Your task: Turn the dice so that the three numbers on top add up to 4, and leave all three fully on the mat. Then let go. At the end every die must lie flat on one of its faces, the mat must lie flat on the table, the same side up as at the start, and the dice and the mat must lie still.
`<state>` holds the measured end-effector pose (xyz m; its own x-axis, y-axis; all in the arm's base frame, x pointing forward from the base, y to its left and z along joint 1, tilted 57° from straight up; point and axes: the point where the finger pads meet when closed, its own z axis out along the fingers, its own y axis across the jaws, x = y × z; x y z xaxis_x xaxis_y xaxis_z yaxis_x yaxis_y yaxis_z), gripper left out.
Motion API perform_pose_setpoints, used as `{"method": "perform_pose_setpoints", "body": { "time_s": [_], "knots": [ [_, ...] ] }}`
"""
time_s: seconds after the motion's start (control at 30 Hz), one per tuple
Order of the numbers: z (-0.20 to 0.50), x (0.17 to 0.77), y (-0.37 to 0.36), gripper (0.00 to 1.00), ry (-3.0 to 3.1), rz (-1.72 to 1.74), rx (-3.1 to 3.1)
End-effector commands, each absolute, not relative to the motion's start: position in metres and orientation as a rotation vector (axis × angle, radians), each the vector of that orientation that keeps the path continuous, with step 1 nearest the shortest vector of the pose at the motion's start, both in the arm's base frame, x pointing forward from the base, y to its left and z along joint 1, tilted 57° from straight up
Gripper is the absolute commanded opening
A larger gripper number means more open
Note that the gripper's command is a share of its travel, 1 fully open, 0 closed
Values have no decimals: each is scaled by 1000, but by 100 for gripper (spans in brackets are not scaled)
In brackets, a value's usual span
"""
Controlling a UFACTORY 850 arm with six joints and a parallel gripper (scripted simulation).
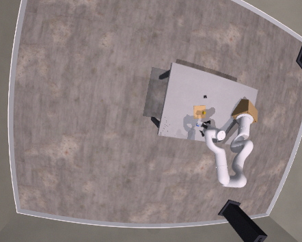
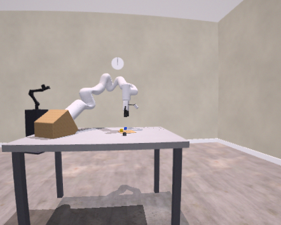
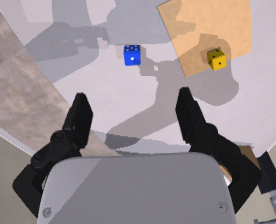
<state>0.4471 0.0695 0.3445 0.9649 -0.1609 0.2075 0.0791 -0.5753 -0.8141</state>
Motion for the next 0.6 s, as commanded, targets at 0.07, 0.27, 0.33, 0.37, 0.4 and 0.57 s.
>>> {"method": "perform_pose_setpoints", "body": {
  "time_s": [0.07,0.27,0.33,0.37,0.4,0.57],
  "knots": [
    [344,447,70,100,161,-267,-2150],
    [343,447,72,100,307,-187,-2127],
    [342,447,73,100,396,-138,-2110],
    [342,447,73,100,405,-133,-2108],
    [342,447,73,100,446,-110,-2099],
    [341,447,74,100,579,-35,-2064]
  ]
}}
